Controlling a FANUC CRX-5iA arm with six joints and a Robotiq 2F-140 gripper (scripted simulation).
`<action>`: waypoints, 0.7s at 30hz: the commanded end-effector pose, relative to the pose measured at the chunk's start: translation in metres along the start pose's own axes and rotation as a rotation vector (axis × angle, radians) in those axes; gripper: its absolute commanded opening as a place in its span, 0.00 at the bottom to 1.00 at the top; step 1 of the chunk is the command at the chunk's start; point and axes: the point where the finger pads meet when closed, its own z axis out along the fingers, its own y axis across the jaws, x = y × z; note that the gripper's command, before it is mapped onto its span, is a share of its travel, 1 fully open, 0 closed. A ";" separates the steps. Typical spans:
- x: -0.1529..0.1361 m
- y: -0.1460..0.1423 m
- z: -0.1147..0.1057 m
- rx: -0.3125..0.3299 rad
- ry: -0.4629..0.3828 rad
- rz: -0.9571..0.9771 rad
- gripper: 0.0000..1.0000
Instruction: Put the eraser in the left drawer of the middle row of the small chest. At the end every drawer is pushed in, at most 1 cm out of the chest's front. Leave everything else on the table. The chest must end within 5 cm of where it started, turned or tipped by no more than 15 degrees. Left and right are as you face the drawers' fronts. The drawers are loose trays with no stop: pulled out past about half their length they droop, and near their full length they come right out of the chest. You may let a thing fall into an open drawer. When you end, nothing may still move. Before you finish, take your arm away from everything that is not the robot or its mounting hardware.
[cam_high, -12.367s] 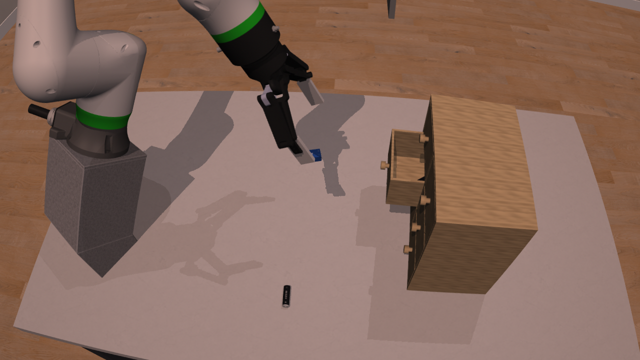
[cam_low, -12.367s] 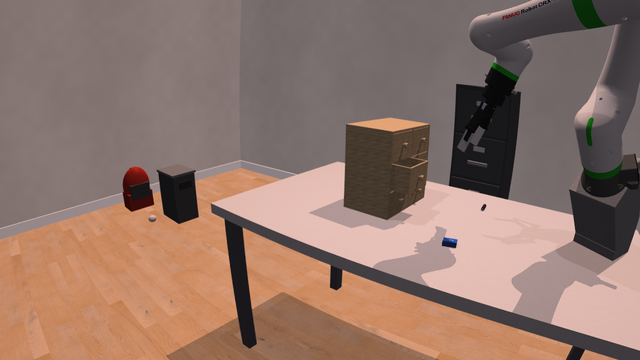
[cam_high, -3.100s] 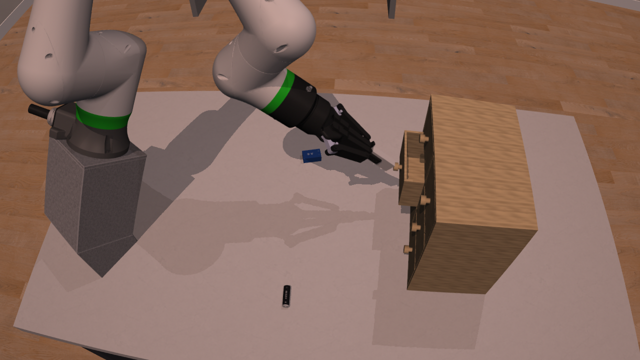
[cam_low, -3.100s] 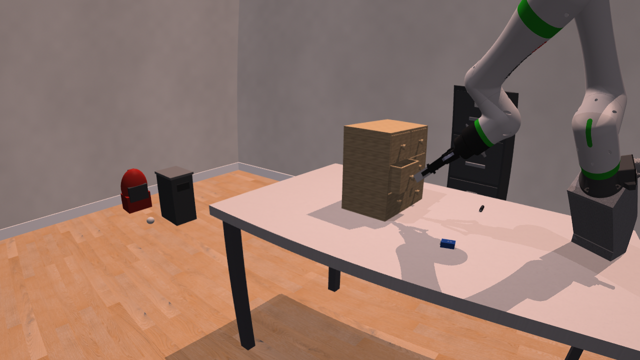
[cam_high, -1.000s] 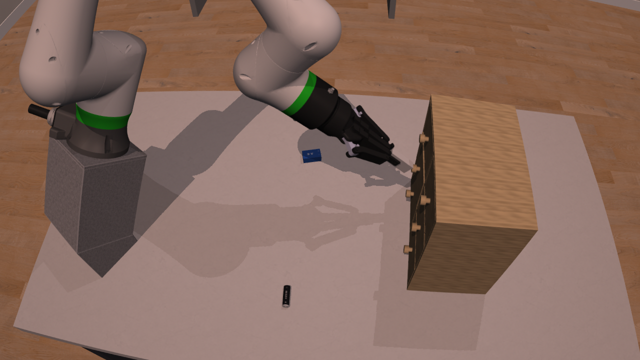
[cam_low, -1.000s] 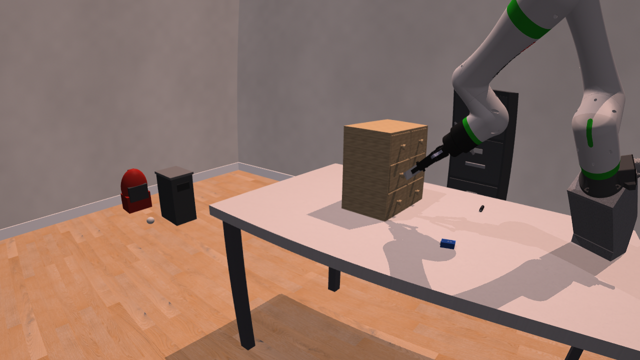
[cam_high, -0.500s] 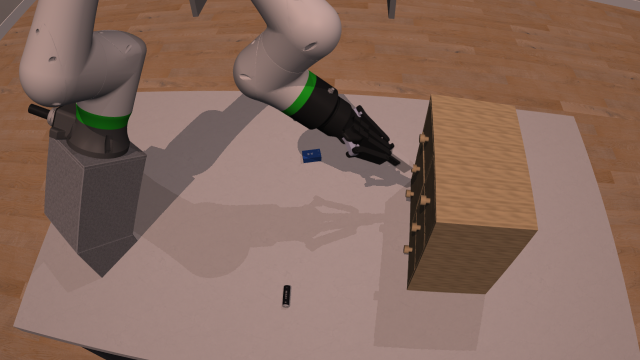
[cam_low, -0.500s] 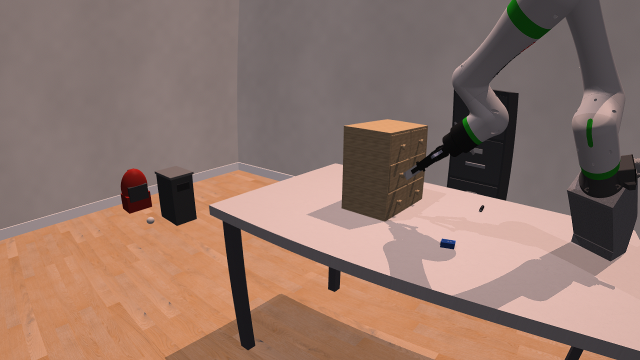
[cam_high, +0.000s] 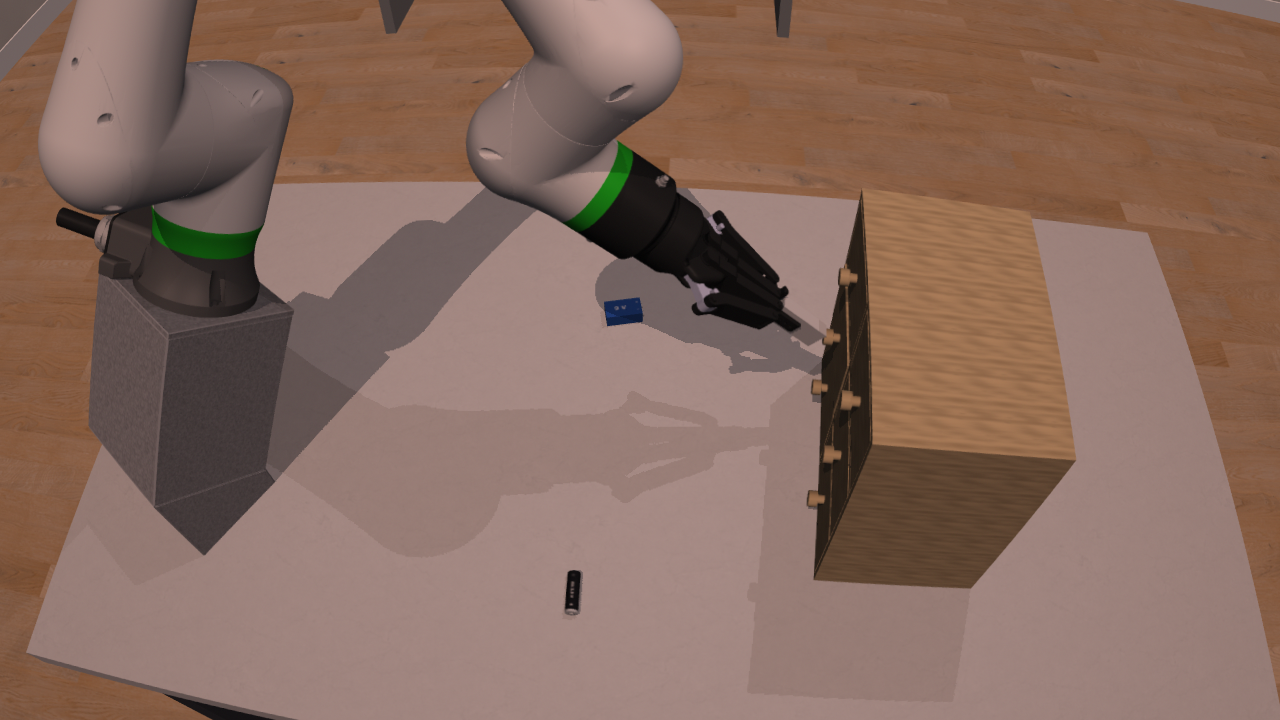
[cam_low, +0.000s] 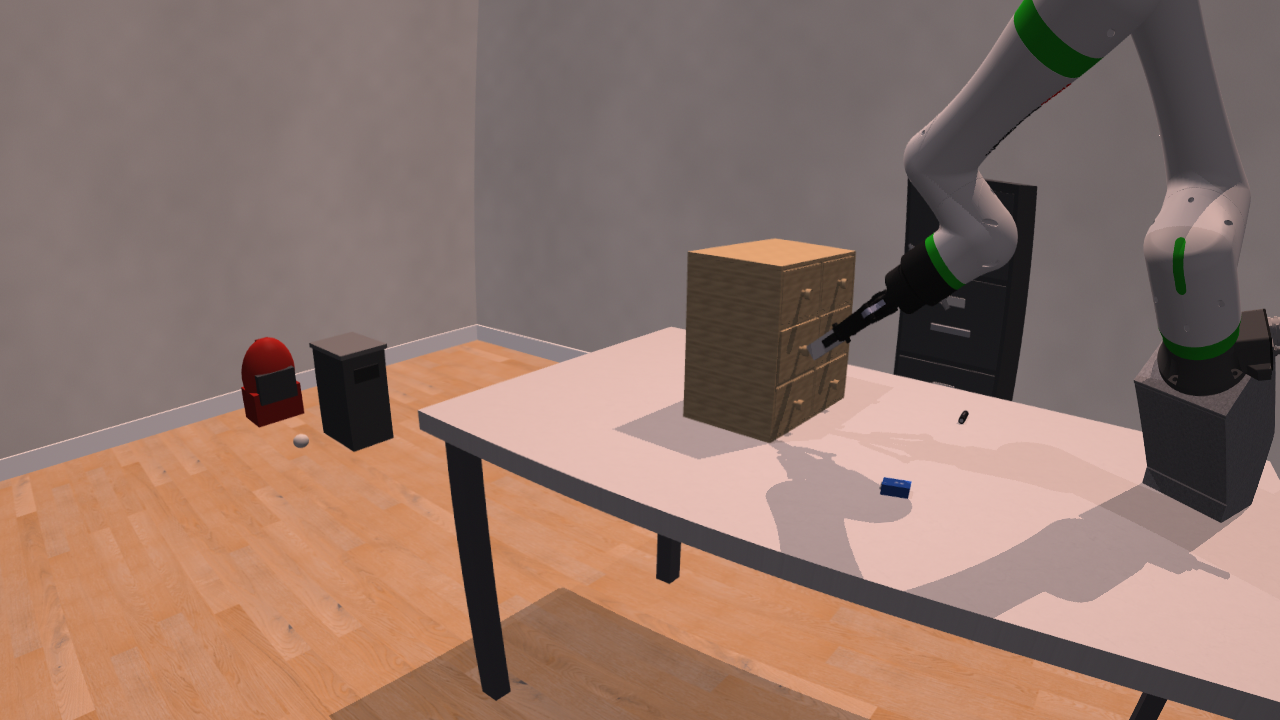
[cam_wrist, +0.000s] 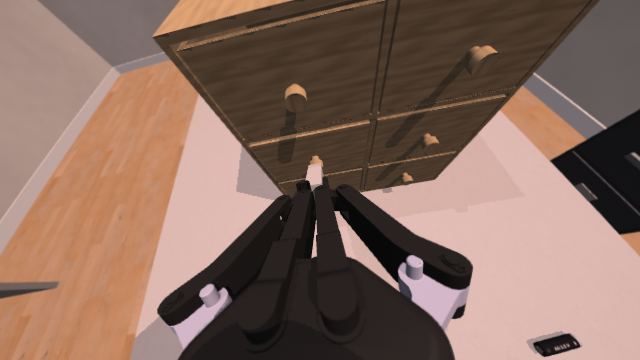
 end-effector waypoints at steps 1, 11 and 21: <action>0.000 0.000 0.000 0.000 0.000 0.000 0.00; -0.009 0.000 -0.011 0.000 0.000 0.000 0.00; -0.031 0.000 -0.037 0.000 0.000 0.000 0.00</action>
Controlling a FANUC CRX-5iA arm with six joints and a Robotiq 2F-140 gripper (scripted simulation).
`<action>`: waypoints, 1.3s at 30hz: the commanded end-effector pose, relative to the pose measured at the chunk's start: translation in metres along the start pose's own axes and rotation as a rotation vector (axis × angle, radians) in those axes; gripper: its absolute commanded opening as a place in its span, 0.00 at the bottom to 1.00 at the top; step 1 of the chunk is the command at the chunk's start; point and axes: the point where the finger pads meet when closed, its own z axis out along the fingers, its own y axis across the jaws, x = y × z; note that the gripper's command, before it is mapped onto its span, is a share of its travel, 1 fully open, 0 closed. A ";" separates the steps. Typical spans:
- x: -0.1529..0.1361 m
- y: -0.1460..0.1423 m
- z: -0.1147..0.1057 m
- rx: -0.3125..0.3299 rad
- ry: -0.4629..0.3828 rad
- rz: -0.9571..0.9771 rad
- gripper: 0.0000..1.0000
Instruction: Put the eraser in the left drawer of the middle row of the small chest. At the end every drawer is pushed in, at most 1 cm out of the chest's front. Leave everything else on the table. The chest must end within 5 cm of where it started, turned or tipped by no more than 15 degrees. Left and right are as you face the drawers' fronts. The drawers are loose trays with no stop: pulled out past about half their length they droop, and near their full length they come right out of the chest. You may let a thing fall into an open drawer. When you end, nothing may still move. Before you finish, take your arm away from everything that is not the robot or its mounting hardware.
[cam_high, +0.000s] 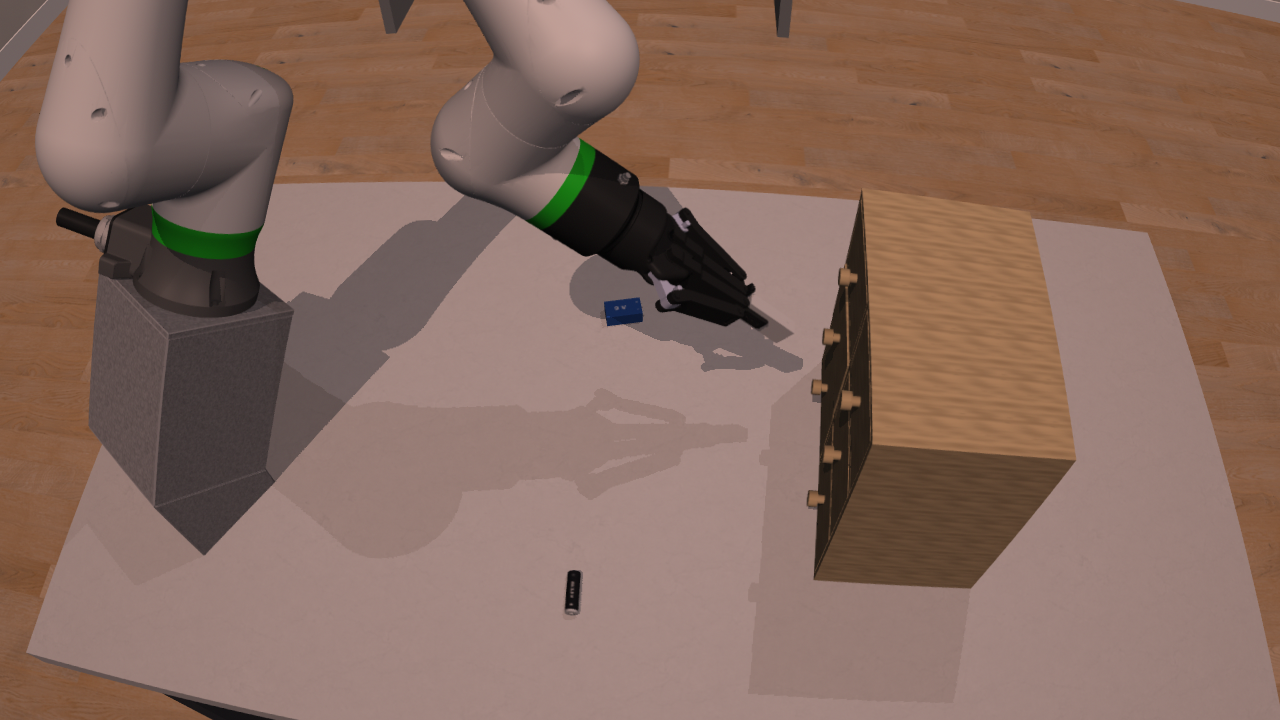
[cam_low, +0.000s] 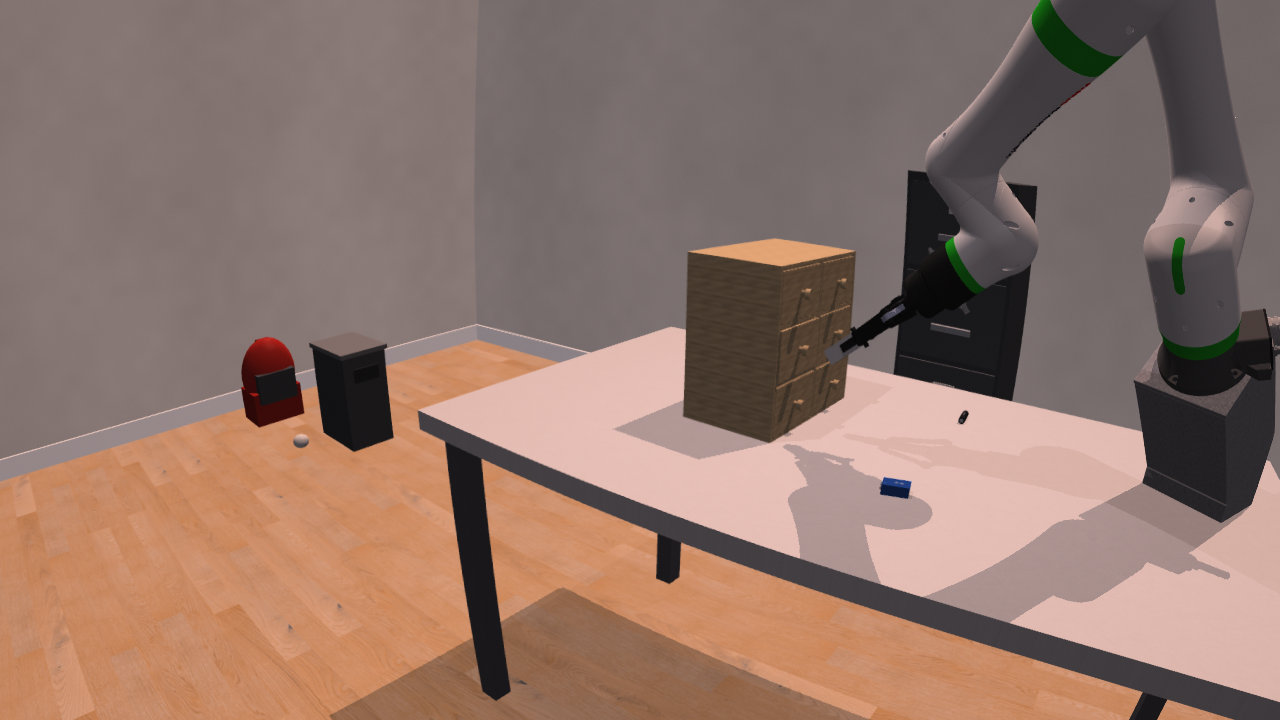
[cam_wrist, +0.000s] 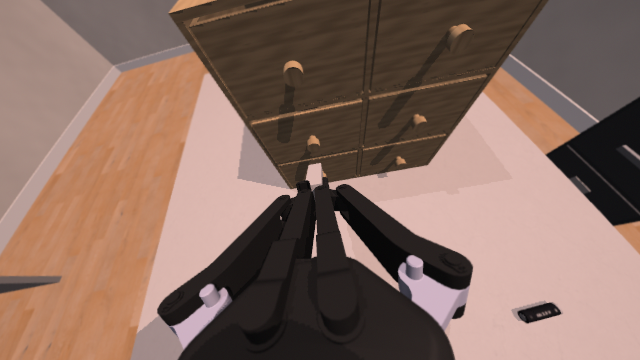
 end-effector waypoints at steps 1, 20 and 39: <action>-0.009 0.000 -0.012 0.000 0.001 0.000 0.00; -0.025 0.000 -0.062 0.000 0.001 0.000 0.00; -0.027 0.000 -0.069 0.002 -0.035 0.000 0.00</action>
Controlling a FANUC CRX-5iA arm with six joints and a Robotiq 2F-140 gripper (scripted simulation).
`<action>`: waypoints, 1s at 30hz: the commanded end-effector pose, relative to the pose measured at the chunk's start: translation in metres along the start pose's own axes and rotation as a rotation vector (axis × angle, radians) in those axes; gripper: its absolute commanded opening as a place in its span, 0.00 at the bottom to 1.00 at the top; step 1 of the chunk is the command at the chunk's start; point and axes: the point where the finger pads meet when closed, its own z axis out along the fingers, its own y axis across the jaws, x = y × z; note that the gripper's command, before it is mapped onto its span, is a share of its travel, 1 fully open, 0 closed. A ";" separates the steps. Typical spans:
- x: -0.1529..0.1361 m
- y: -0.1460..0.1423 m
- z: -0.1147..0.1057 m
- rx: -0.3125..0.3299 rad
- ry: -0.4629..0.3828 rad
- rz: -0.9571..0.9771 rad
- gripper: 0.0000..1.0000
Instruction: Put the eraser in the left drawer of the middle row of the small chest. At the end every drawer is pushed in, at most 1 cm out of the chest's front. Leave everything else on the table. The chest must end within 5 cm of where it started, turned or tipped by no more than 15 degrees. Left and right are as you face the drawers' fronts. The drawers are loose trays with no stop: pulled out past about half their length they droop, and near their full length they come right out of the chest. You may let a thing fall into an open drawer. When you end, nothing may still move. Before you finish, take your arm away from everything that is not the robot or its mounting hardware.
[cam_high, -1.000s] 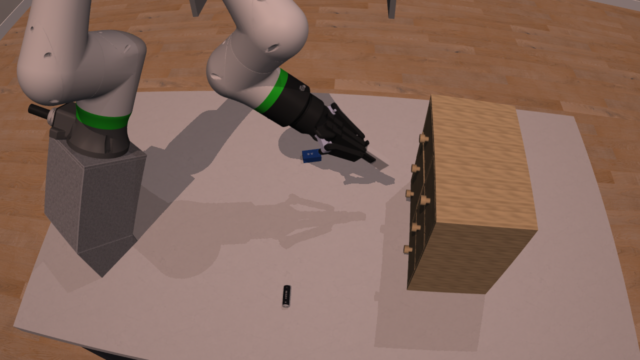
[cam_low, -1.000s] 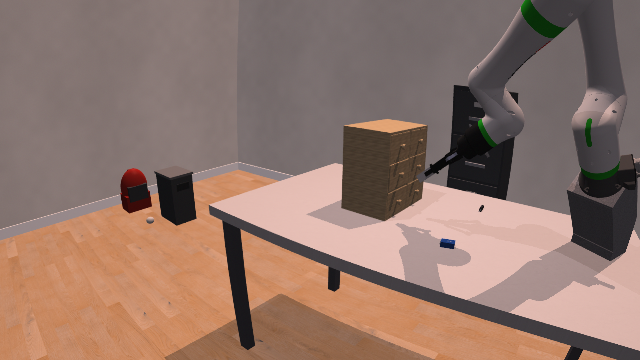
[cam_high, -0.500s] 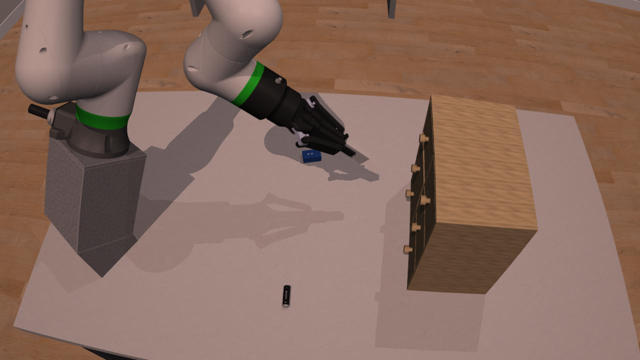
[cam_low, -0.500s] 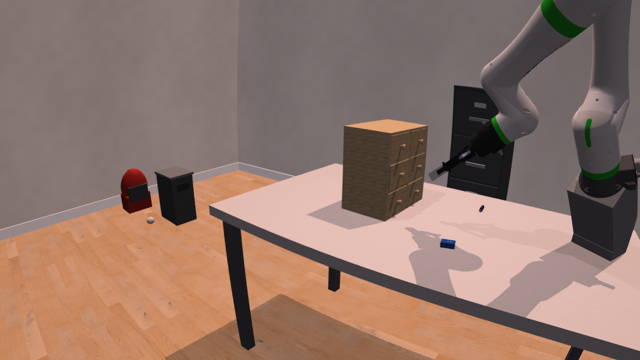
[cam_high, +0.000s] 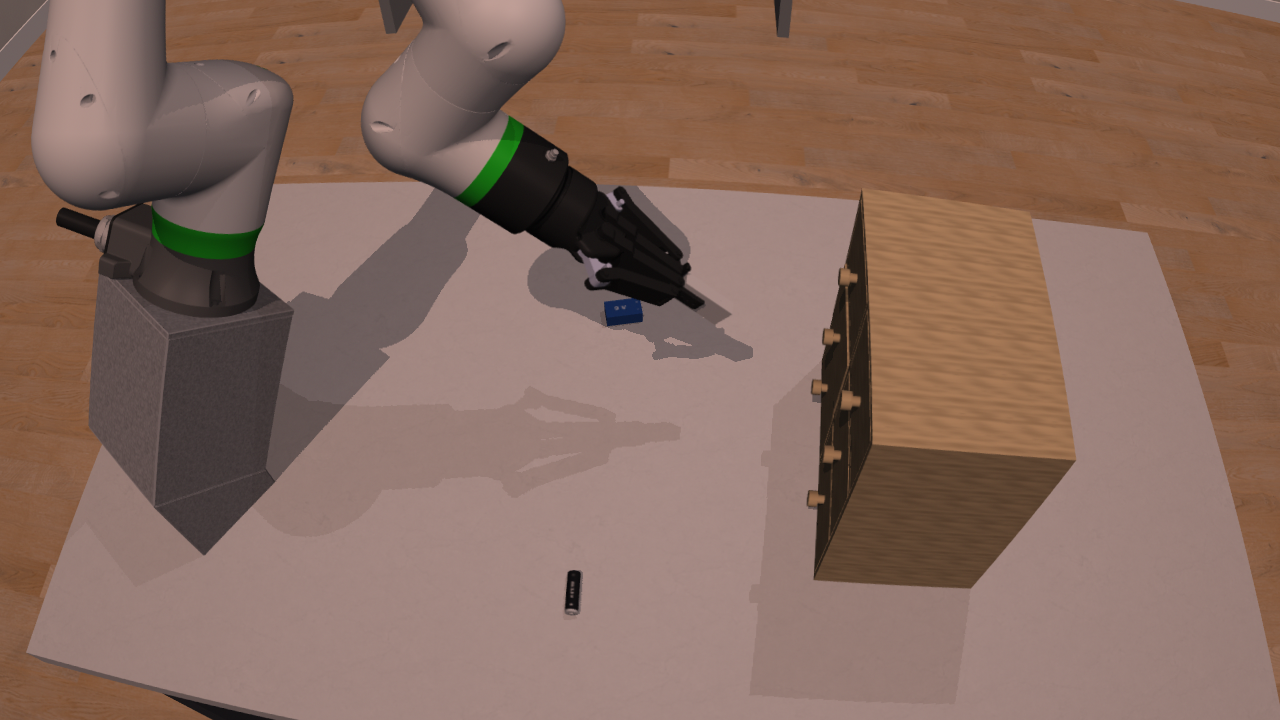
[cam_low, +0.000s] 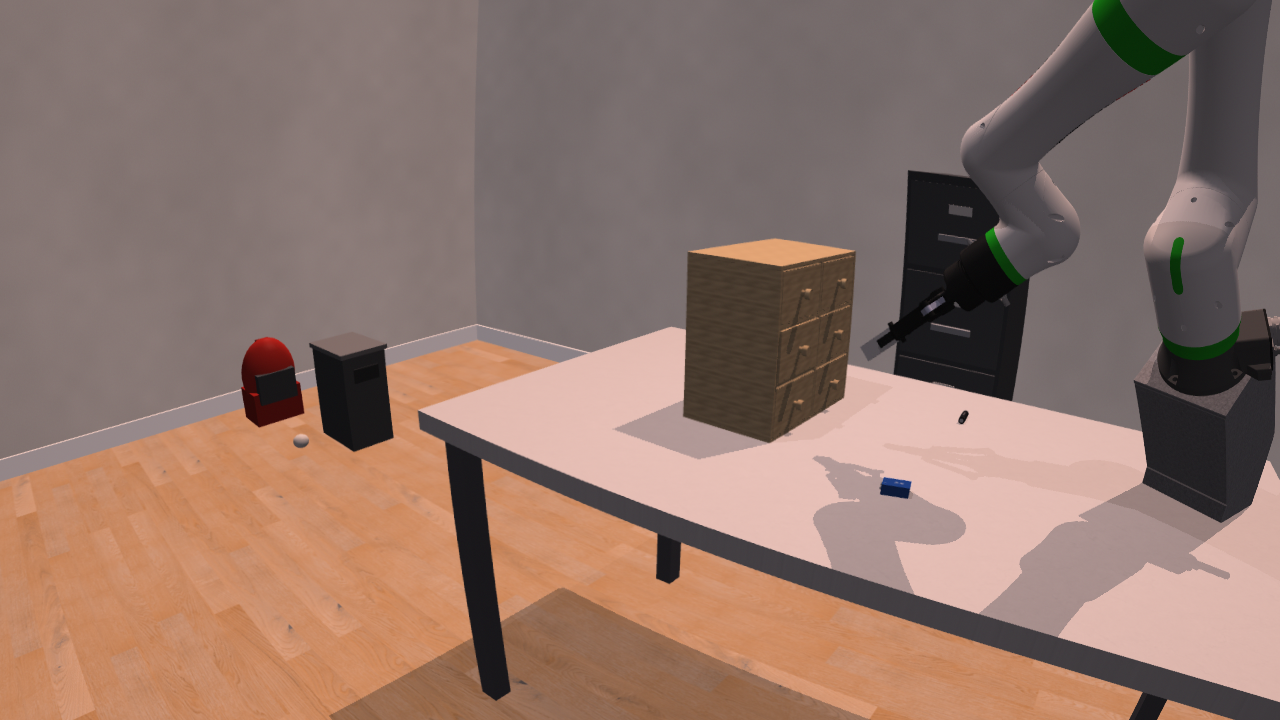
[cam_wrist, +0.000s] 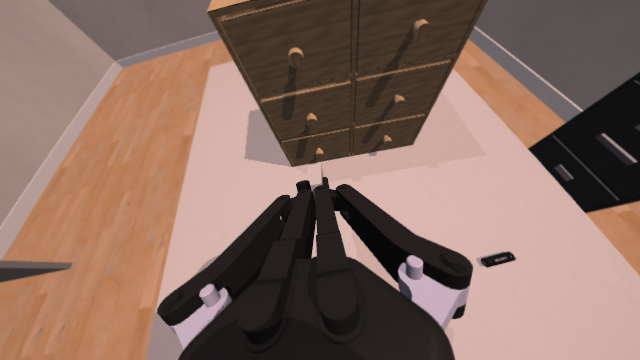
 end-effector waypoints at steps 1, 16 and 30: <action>0.001 0.000 -0.004 -0.001 -0.025 0.001 0.00; 0.002 0.000 -0.027 -0.001 -0.164 0.001 0.00; 0.006 0.000 -0.081 -0.002 -0.498 0.001 0.00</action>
